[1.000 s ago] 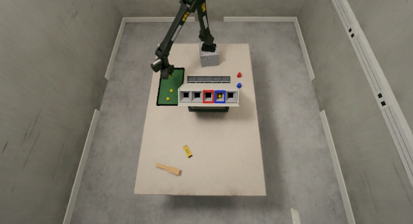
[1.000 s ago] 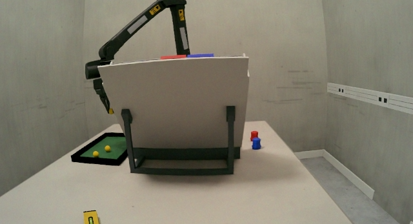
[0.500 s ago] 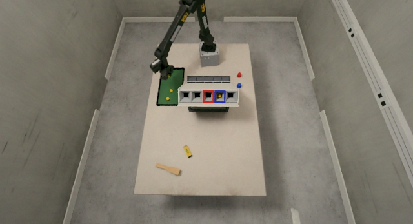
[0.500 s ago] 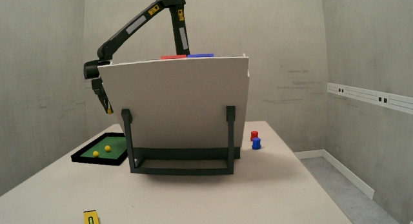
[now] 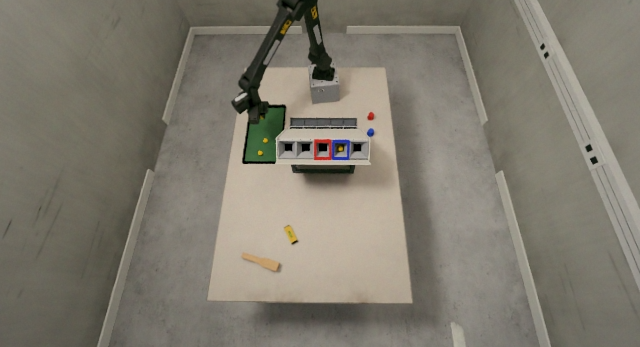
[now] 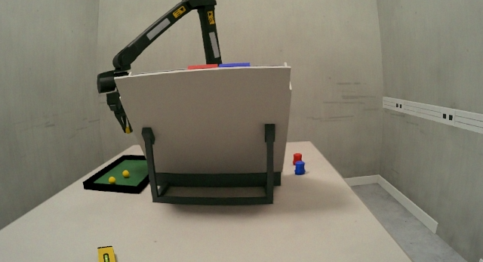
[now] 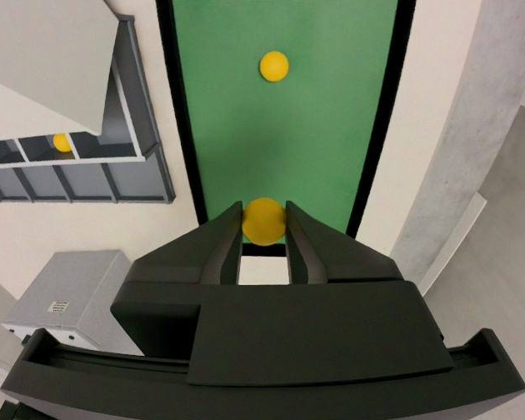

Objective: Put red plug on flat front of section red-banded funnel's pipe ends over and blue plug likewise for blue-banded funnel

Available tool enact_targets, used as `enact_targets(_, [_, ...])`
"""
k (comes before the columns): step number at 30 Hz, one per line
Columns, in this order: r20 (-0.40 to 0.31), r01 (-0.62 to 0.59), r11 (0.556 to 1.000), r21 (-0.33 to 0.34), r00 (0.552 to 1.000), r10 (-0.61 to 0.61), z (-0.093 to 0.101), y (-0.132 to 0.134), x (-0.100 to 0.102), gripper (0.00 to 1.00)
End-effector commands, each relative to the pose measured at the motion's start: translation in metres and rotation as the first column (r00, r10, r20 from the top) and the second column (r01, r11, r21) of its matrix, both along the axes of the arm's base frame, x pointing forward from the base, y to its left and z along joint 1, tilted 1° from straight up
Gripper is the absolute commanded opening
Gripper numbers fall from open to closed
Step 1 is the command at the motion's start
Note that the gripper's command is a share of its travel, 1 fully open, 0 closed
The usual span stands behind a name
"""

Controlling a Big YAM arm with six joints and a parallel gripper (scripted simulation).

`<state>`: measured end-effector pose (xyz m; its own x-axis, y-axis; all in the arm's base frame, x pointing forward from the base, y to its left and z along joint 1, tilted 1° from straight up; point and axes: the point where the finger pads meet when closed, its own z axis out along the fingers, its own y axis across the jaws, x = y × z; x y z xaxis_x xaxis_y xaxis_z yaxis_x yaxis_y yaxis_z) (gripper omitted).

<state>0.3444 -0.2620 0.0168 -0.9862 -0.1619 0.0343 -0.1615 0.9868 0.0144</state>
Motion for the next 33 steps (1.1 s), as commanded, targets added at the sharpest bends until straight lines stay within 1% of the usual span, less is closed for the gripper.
enact_targets(1, [0.023, 0.0, 1.0, -0.016, 1.0, 0.001, 0.017, -0.01, 0.014, 0.0])
enact_targets(11, [0.022, 0.0, 1.0, -0.016, 1.0, 0.001, 0.043, -0.002, 0.008, 0.0])
enact_targets(28, [0.055, -0.007, 0.999, -0.039, 0.998, 0.009, 0.043, -0.003, 0.008, 0.0])
enact_targets(33, [0.055, -0.007, 0.999, -0.039, 0.998, 0.009, 0.043, -0.003, 0.008, 0.0])
